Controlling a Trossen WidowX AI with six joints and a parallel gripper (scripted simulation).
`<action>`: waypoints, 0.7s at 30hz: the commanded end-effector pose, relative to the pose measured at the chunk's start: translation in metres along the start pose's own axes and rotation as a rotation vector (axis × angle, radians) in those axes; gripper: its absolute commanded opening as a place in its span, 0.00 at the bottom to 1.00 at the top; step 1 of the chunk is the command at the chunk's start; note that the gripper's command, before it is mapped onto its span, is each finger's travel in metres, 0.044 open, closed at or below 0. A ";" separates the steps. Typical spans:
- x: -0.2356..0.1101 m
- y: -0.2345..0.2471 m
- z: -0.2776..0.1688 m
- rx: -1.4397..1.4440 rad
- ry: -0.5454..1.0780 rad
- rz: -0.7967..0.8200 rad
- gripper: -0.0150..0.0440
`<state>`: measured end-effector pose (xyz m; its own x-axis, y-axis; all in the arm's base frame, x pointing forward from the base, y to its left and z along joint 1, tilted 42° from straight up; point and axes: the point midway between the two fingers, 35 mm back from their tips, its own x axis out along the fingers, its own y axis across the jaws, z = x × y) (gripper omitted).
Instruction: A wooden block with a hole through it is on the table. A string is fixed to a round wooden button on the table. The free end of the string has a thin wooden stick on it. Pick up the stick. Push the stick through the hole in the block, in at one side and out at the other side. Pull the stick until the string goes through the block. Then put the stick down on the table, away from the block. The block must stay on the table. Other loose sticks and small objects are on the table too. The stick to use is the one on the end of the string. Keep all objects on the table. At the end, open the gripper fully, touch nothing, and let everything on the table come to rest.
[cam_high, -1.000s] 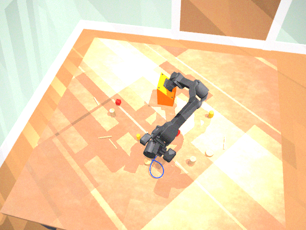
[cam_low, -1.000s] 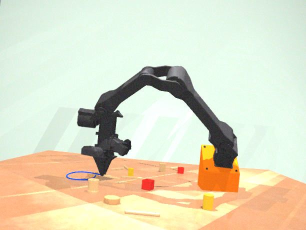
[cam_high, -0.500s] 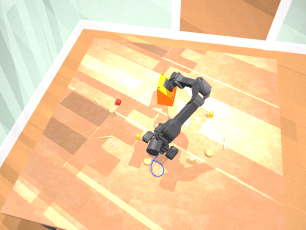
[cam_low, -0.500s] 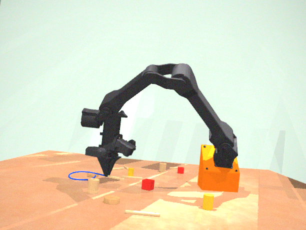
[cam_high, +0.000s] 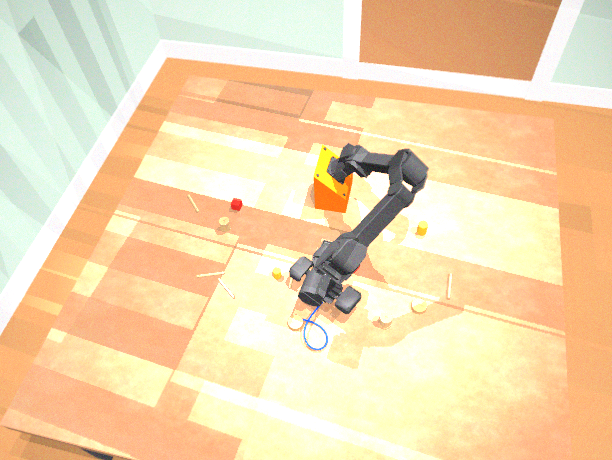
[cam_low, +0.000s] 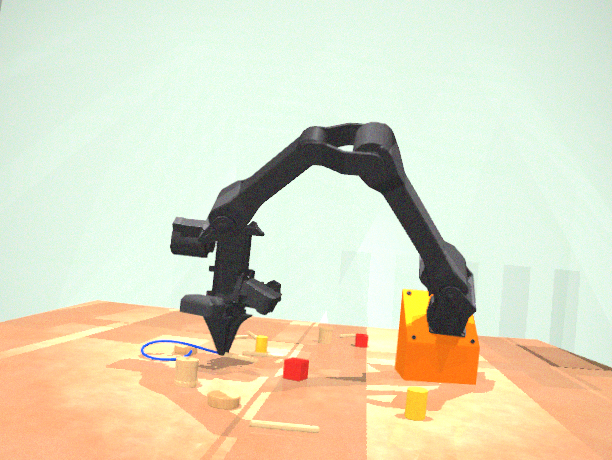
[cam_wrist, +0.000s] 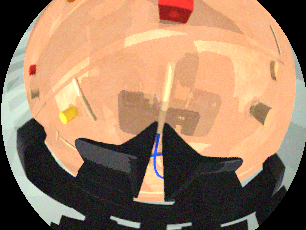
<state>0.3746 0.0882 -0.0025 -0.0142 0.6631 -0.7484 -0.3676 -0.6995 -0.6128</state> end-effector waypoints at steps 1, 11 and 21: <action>0.000 0.000 0.006 0.004 -0.003 -0.004 0.25; 0.001 0.000 0.018 0.004 -0.004 -0.004 0.25; 0.001 0.002 0.031 0.005 -0.005 -0.004 0.25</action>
<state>0.3492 0.0944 0.0026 -0.0159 0.6637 -0.7478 -0.3687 -0.6991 -0.6126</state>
